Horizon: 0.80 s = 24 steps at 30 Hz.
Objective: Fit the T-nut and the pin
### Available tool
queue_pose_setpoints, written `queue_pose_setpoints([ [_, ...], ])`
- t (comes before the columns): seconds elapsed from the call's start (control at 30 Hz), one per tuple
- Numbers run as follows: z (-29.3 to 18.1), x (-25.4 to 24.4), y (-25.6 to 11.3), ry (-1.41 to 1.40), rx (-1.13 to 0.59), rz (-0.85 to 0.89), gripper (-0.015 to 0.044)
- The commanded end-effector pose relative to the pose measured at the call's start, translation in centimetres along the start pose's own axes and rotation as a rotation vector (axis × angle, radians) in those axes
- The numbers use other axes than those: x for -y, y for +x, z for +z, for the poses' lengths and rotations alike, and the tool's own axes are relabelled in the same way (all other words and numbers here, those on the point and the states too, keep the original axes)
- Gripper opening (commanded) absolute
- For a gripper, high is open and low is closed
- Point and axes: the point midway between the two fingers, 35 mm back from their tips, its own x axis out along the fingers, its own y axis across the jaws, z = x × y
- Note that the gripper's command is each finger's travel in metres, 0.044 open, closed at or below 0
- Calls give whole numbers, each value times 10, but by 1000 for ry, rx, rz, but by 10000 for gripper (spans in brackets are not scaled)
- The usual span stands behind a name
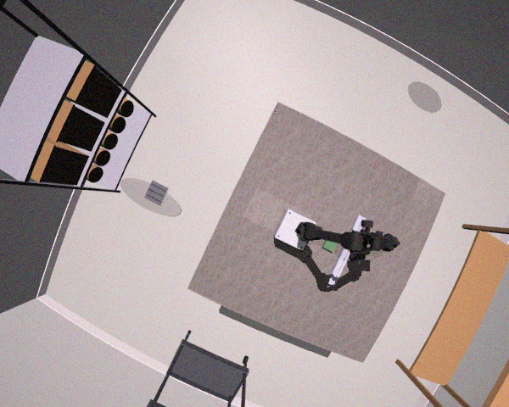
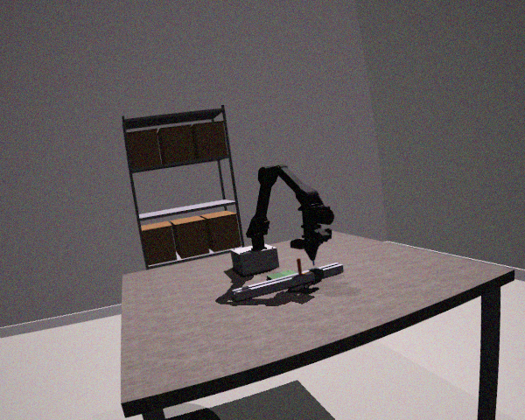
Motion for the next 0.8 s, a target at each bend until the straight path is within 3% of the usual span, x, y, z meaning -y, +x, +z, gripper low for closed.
queue_pose_setpoints([
  [0.0,5,1,-1,1,7,-2,-150],
  [0.77,8,0,-2,1,7,-2,-150],
])
